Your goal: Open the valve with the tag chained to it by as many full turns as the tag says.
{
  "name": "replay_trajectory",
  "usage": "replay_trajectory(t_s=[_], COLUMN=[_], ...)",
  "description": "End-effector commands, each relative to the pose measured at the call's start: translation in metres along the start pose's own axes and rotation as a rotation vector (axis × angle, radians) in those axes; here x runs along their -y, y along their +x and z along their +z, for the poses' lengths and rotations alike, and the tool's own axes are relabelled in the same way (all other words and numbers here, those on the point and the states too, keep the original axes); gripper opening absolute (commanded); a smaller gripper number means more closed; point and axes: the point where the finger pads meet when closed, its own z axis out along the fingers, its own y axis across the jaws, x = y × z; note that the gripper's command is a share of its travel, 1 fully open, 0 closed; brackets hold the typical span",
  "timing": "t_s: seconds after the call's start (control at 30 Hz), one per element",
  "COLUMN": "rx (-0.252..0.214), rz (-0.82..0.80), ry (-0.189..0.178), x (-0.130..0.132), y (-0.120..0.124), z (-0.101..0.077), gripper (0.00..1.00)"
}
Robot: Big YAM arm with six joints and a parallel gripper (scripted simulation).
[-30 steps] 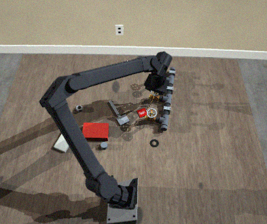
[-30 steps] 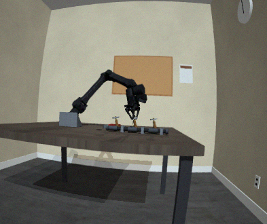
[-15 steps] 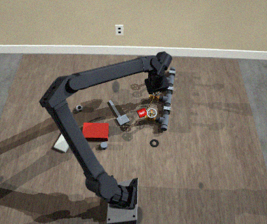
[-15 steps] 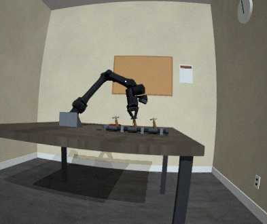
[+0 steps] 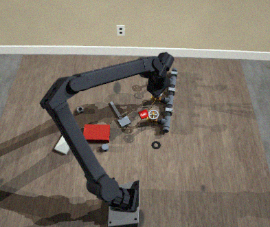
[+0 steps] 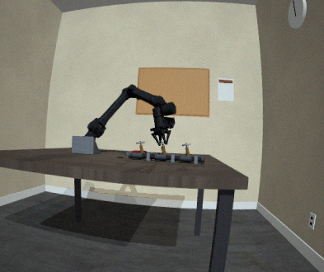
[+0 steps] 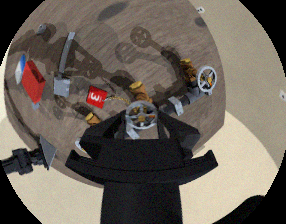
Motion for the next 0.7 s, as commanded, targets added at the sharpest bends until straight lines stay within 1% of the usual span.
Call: replay_trajectory(t_s=[0.0, 0.17, 0.67], rx=[0.001, -0.001, -0.002], rz=[-0.36, -0.569, -0.595], ry=[0.015, 0.012, 0.013], x=[0.0128, 0.0127, 0.0127], y=[-0.0089, -0.0089, -0.0097], z=[-0.0052, -0.0051, -0.0059], gripper=[0.0, 0.0, 0.0])
